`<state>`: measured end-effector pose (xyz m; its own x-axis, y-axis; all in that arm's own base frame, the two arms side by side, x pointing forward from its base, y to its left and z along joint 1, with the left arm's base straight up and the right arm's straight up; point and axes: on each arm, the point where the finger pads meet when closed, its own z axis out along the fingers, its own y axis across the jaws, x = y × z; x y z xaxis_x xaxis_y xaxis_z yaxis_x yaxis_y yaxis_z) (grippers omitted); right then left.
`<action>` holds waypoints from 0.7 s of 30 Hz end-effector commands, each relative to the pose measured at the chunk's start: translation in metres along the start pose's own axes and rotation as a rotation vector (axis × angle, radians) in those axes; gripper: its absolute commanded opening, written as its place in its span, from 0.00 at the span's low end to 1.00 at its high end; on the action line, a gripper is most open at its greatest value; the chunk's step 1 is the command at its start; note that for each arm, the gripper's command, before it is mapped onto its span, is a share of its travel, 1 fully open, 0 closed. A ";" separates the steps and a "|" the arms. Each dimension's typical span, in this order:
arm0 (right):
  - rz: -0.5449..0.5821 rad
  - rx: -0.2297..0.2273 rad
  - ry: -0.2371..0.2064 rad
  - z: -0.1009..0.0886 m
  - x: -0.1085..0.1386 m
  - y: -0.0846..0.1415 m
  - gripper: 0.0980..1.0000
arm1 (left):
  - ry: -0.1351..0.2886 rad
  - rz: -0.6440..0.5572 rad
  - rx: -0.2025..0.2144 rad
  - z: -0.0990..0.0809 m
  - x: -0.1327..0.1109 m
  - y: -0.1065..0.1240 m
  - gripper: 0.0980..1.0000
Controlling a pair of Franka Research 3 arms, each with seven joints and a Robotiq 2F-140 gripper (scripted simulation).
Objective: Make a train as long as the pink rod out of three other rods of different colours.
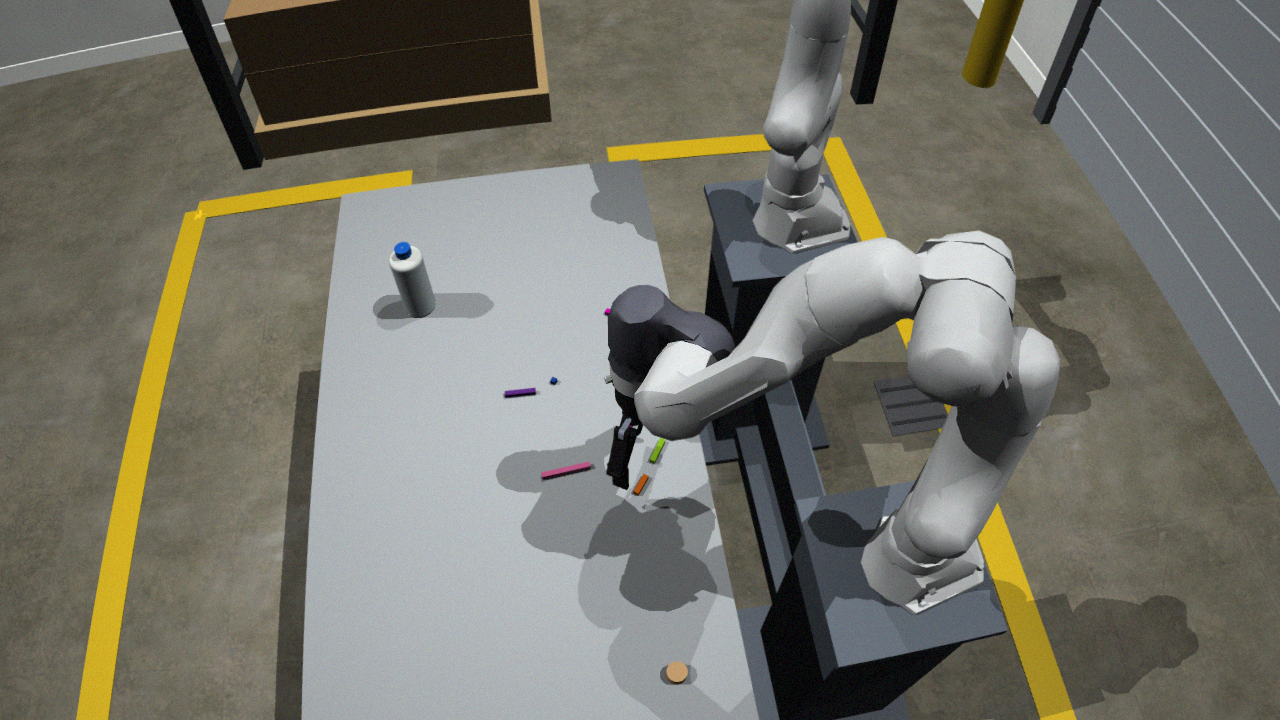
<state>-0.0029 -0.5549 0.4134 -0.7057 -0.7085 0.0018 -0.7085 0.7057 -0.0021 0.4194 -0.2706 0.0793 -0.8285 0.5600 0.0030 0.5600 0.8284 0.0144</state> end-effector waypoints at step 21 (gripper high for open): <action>0.006 -0.002 -0.002 0.000 -0.001 0.000 1.00 | -0.005 0.216 0.014 -0.001 0.000 0.004 1.00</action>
<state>-0.0029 -0.5549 0.4134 -0.7057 -0.7085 0.0018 -0.7085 0.7057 -0.0021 0.4215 -0.2665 0.0793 -0.7134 0.7007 0.0039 0.7007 0.7134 0.0047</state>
